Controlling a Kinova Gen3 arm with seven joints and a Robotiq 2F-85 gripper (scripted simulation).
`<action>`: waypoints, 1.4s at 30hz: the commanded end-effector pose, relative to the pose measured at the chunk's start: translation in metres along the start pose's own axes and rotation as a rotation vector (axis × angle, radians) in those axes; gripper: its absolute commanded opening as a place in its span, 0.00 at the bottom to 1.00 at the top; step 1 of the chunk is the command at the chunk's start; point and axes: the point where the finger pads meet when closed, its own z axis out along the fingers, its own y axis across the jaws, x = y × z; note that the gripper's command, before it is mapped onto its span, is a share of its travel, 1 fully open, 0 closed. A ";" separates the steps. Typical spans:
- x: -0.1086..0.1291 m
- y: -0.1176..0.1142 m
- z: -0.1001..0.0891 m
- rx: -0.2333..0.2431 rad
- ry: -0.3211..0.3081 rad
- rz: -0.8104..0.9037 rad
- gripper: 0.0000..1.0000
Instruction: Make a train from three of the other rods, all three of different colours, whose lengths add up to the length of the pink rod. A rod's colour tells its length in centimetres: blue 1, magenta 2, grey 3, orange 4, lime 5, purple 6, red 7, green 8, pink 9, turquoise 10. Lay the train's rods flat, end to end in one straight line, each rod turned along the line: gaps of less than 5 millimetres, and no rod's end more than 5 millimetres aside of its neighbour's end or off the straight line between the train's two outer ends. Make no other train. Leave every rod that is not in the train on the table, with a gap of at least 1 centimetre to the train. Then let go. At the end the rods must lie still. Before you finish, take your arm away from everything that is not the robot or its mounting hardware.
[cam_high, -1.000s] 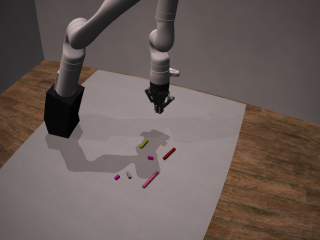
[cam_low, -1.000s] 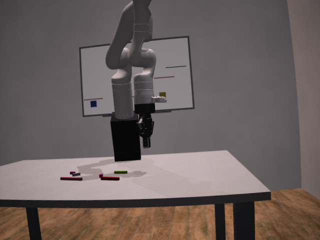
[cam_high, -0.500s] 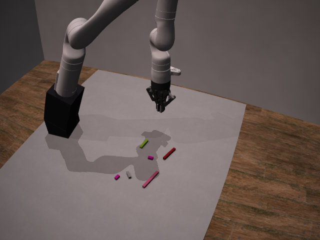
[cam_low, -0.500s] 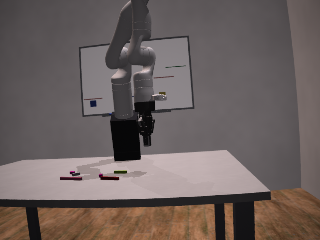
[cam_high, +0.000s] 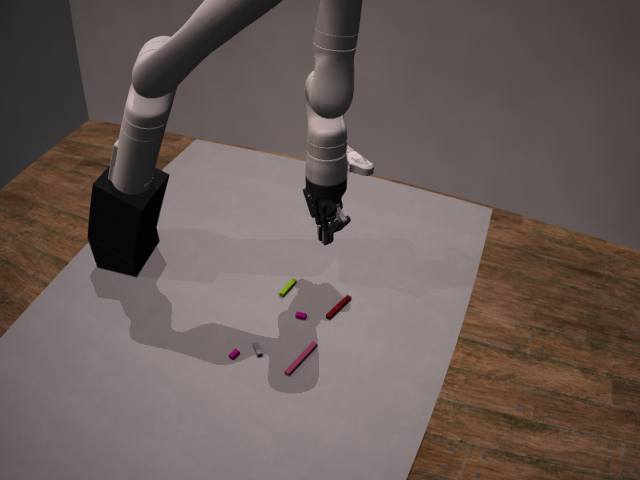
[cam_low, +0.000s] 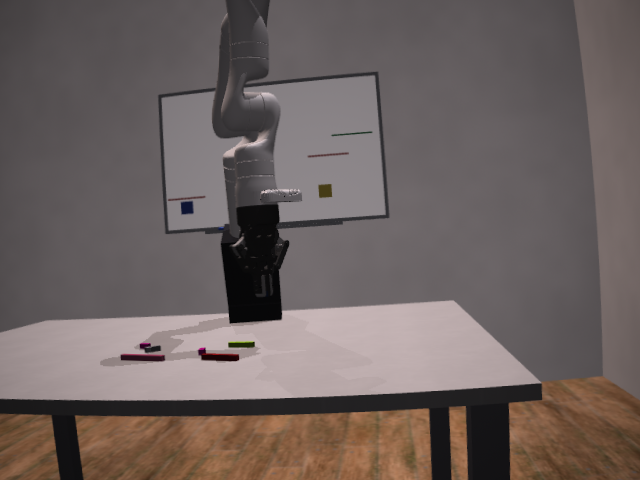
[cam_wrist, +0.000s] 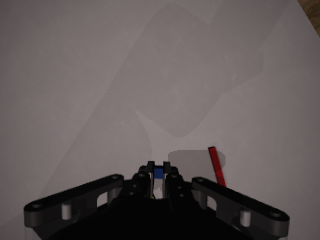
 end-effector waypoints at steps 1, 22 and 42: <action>-0.010 0.018 -0.001 -0.009 -0.001 0.051 0.05; -0.010 0.018 0.010 -0.008 -0.001 0.051 0.05; -0.010 0.019 0.074 -0.008 -0.001 0.051 0.05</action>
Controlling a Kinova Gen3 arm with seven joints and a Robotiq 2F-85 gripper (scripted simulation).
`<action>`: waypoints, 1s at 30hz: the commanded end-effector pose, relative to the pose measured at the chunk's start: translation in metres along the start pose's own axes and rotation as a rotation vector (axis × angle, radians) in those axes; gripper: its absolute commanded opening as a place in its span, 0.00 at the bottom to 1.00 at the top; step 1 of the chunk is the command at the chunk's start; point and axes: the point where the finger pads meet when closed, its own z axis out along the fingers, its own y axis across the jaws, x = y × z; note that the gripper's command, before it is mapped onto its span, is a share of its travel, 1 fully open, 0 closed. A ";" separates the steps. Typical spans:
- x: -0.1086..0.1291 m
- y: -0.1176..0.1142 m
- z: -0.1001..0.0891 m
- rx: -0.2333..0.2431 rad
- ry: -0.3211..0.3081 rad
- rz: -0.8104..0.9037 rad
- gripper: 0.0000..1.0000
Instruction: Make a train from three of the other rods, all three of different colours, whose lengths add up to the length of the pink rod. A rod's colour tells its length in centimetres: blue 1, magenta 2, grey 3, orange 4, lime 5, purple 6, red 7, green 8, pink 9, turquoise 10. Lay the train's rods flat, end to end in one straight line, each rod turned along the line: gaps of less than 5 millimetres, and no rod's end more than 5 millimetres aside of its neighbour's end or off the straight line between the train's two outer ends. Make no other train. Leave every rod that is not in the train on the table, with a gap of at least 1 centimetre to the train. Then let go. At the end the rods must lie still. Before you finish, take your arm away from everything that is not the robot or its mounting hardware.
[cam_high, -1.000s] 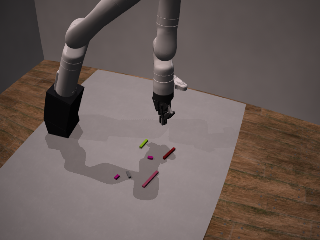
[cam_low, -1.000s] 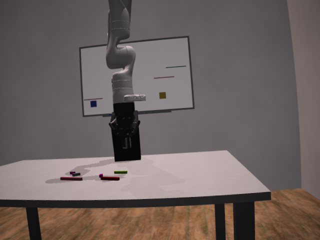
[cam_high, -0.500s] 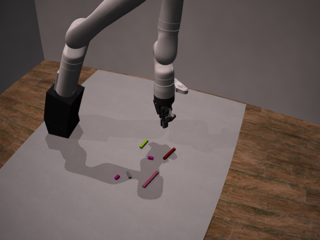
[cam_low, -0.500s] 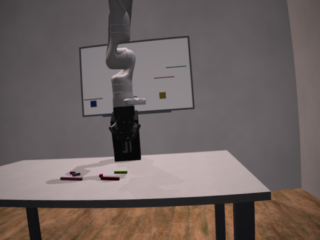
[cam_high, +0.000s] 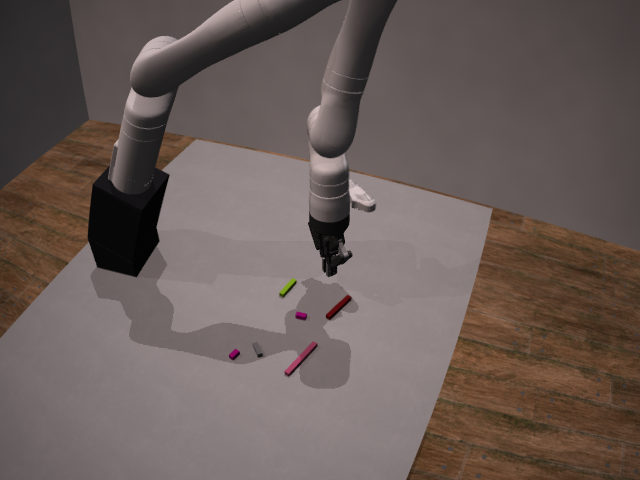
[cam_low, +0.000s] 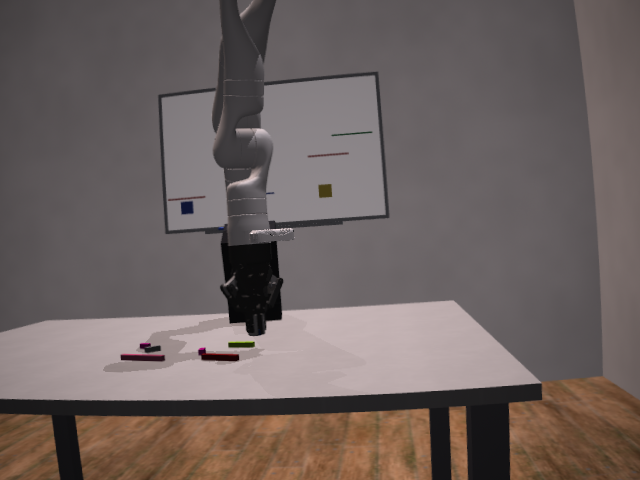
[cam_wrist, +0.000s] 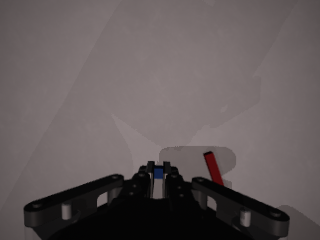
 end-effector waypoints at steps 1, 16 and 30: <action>-0.006 -0.003 0.010 0.007 -0.015 -0.001 0.05; -0.006 -0.003 0.020 0.007 -0.015 -0.001 0.05; -0.006 -0.003 0.020 0.007 -0.015 -0.001 0.05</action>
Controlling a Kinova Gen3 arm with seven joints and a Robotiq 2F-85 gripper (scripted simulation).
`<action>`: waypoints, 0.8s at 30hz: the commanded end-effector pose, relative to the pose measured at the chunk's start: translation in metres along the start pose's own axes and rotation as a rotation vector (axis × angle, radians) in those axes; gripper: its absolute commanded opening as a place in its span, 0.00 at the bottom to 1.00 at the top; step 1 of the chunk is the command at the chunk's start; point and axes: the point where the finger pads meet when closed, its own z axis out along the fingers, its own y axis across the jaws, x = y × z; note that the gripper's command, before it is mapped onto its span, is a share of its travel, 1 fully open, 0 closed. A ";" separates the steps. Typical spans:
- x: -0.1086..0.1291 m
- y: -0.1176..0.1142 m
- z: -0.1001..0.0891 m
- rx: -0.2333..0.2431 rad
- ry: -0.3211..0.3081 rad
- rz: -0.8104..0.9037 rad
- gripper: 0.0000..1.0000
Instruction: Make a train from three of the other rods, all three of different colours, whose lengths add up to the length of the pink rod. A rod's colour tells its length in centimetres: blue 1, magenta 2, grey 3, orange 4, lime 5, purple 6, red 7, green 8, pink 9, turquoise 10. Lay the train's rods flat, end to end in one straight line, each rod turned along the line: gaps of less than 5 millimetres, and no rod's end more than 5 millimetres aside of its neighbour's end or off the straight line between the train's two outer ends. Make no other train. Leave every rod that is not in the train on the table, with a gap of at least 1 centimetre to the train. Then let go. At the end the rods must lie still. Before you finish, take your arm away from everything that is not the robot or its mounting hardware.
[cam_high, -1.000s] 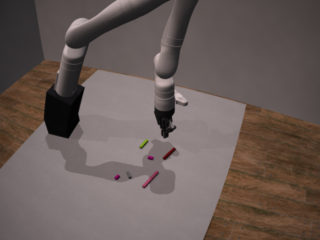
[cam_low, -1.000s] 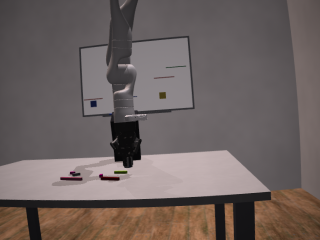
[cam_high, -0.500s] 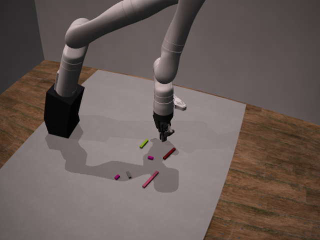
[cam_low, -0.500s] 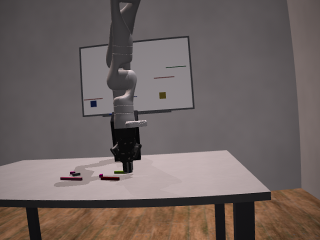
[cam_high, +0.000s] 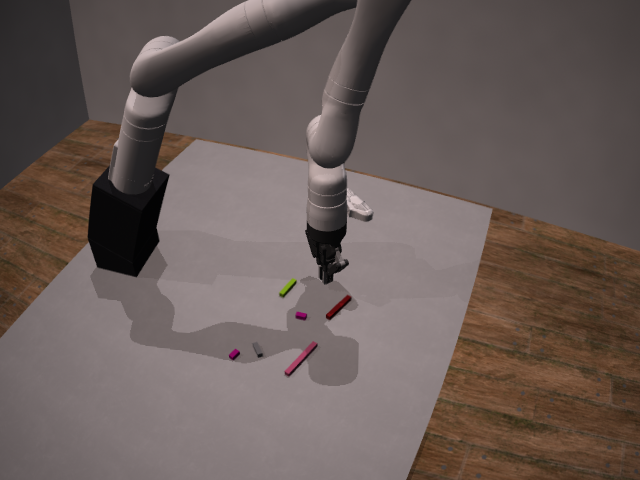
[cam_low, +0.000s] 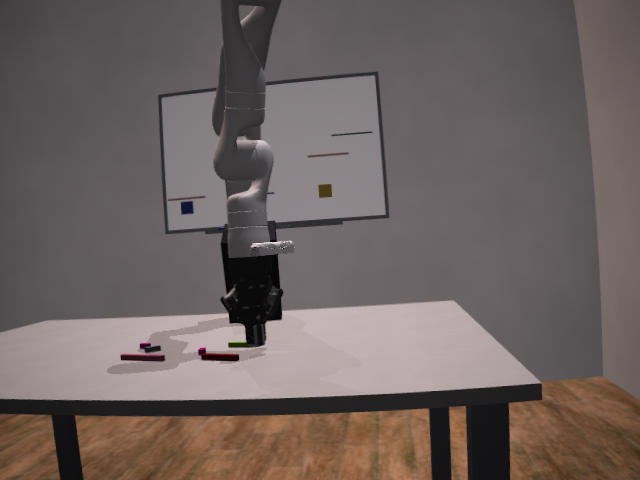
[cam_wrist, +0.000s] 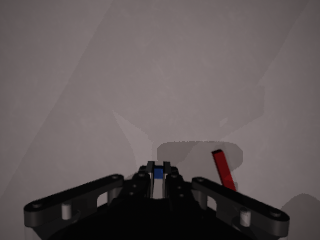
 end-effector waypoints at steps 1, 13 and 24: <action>0.000 0.000 0.000 -0.001 0.001 0.000 0.05; 0.000 0.000 0.000 -0.001 0.001 0.000 0.05; 0.000 0.000 0.002 -0.001 0.001 0.000 0.05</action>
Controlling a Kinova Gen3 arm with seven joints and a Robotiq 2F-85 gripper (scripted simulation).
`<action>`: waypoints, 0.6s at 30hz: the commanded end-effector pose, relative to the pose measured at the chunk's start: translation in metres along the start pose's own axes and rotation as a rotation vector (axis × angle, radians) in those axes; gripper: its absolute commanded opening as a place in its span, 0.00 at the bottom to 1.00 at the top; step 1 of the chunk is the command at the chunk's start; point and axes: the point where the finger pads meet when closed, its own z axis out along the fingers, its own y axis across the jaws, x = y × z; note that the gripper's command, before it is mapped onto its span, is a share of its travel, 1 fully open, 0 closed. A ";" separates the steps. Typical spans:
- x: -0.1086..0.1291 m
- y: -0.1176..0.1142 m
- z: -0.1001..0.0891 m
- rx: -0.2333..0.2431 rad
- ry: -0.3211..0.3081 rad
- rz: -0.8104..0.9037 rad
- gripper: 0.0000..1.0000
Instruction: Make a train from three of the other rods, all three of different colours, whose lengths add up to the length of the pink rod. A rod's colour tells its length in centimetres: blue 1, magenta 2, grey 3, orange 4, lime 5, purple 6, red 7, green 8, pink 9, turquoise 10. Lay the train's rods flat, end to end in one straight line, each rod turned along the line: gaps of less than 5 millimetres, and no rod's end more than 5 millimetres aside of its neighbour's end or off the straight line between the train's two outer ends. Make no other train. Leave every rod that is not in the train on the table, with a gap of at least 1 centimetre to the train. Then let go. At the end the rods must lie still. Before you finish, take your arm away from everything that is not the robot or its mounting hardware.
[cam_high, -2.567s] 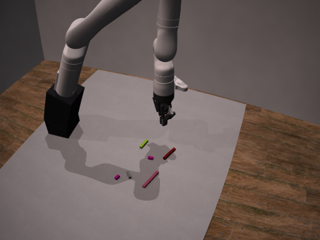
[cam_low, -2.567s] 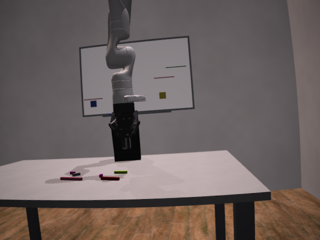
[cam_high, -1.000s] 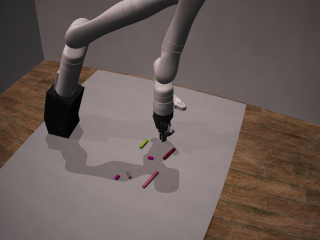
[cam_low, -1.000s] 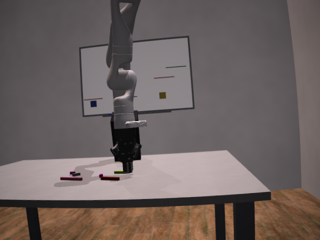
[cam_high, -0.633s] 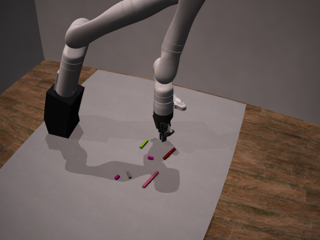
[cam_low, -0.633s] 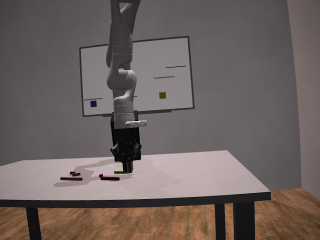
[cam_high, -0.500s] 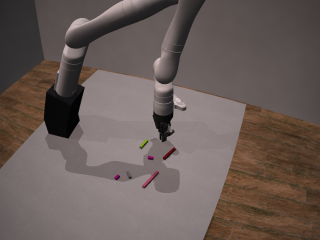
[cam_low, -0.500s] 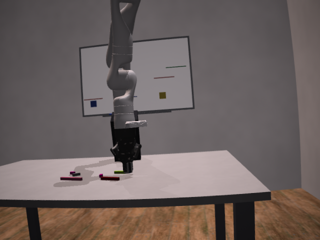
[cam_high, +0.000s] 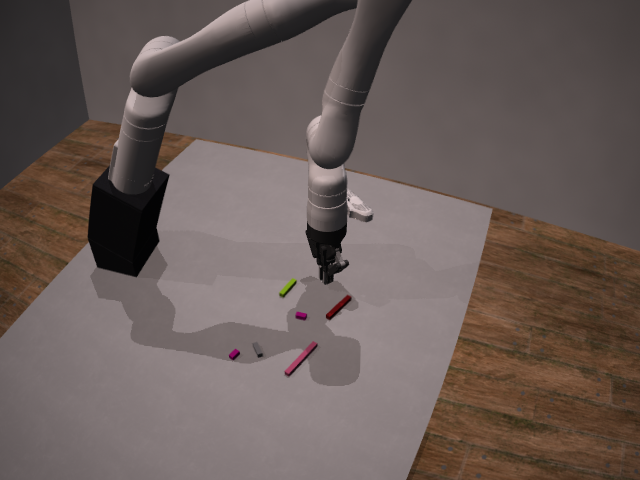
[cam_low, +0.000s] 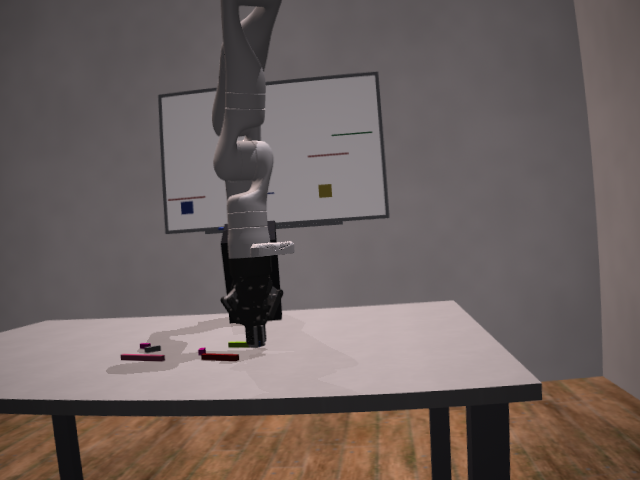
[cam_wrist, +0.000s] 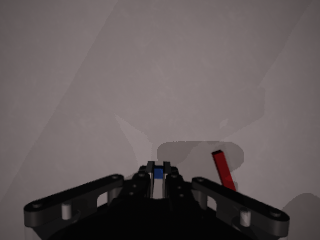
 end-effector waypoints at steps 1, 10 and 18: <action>0.000 0.000 0.002 0.000 0.000 0.000 0.05; 0.000 0.000 0.009 0.000 0.000 0.000 0.05; 0.000 0.000 0.010 0.000 0.000 0.000 0.05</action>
